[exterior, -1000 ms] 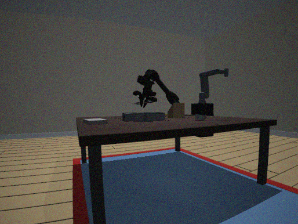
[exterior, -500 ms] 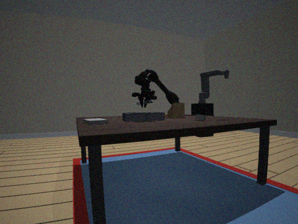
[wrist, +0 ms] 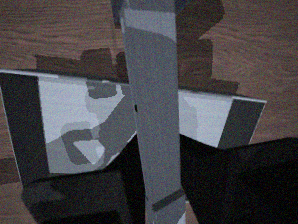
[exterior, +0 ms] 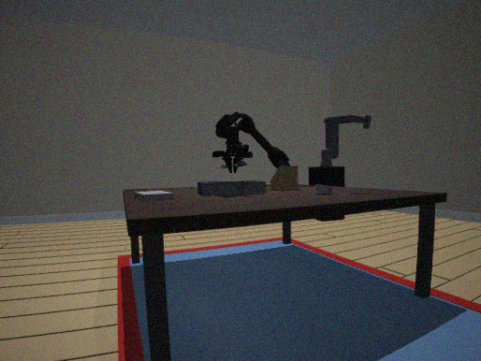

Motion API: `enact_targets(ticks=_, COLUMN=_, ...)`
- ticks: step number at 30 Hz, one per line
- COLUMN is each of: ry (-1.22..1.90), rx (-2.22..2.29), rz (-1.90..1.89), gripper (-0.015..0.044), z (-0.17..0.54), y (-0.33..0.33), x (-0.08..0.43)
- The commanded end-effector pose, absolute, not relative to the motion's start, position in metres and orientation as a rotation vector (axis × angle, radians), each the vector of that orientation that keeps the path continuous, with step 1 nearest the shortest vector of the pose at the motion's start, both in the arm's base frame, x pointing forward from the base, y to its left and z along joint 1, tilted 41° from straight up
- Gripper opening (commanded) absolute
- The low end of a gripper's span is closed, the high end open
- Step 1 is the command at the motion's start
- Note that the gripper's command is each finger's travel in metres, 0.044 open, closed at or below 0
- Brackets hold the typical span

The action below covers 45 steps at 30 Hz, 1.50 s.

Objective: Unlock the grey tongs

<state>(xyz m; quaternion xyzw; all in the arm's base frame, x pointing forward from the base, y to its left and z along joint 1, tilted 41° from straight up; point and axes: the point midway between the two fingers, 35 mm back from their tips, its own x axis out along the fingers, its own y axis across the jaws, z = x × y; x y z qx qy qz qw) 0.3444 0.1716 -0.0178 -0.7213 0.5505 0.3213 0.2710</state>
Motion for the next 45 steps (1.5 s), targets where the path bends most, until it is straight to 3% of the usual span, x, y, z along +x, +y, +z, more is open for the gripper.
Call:
enact_targets(ticks=1, ry=1.489, rx=-1.933, rz=0.867, gripper=-0.0150, z=-0.019, y=0.173, x=0.344)
enact_targets(ticks=23, ry=1.523, rx=-1.513, rz=0.423, gripper=-0.0150, z=0.075, y=0.076, x=0.372)
enact_targets(ticks=39, ry=1.491, rx=-1.155, rz=0.010, gripper=-0.0150, z=0.150, y=-0.015, x=0.358)
enact_targets(ticks=45, ry=1.488, rx=-1.140, rz=-0.007, gripper=-0.0150, z=0.153, y=-0.019, x=0.357)
